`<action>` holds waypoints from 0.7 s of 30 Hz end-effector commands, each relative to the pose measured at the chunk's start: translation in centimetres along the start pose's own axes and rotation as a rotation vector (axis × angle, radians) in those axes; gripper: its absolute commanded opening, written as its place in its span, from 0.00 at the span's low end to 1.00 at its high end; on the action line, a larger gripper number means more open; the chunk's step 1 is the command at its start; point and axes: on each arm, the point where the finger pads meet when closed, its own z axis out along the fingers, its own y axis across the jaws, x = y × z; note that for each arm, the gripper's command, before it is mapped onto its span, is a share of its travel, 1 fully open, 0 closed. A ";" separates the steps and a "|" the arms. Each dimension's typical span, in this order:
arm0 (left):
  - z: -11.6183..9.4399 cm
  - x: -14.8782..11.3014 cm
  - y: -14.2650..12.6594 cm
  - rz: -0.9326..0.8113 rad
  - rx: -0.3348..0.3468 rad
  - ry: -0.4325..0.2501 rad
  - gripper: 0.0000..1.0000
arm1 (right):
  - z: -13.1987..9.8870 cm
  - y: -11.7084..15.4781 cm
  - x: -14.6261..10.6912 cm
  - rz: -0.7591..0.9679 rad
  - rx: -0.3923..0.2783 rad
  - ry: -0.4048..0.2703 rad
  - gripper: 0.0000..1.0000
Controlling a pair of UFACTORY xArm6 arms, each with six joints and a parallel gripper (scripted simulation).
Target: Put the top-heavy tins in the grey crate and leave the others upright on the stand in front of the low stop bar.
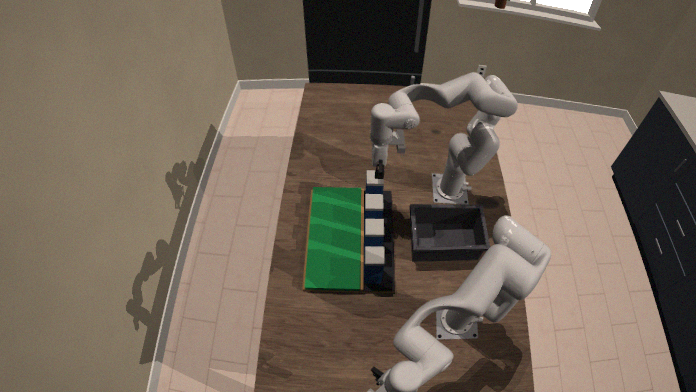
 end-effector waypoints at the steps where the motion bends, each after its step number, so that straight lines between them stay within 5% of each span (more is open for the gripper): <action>1: -0.2 0.1 0.0 0.000 0.000 0.004 1.00 | -0.2 0.0 -0.1 0.000 -0.001 -0.005 1.00; 21: -0.2 0.1 0.0 0.000 0.000 0.004 1.00 | 3.0 0.0 -0.1 -0.001 -0.001 -0.006 1.00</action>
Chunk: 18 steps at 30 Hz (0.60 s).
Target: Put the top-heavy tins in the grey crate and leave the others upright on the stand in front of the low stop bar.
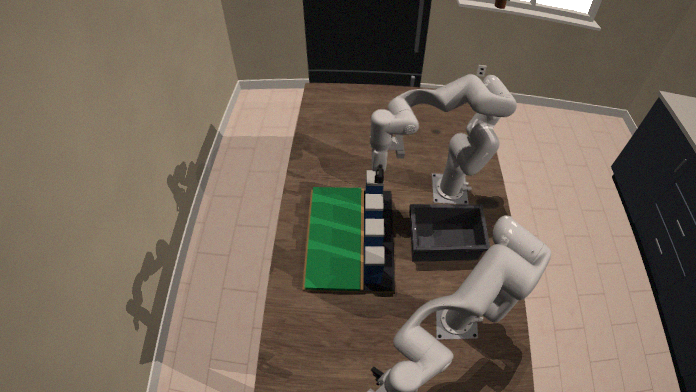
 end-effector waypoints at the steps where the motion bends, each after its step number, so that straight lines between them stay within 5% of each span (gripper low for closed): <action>1: -0.2 0.1 0.0 0.000 0.000 0.004 1.00 | 0.5 0.1 -0.1 -0.001 -0.001 -0.007 1.00; 18: -0.2 0.1 0.0 0.000 0.000 0.004 1.00 | 3.6 0.1 -0.2 -0.001 -0.001 -0.006 1.00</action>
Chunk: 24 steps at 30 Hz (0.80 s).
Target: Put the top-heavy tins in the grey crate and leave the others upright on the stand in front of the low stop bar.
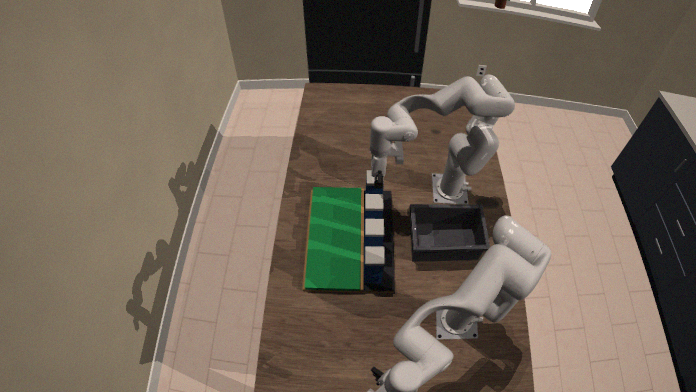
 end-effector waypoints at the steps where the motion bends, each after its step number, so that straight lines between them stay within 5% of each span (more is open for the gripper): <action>1: -0.2 0.1 0.0 0.000 0.000 0.004 1.00 | 0.7 0.1 -0.2 0.000 -0.001 -0.004 1.00; 24: -0.2 0.1 0.0 0.000 0.000 0.004 1.00 | 2.2 0.0 -0.1 0.001 -0.001 -0.003 1.00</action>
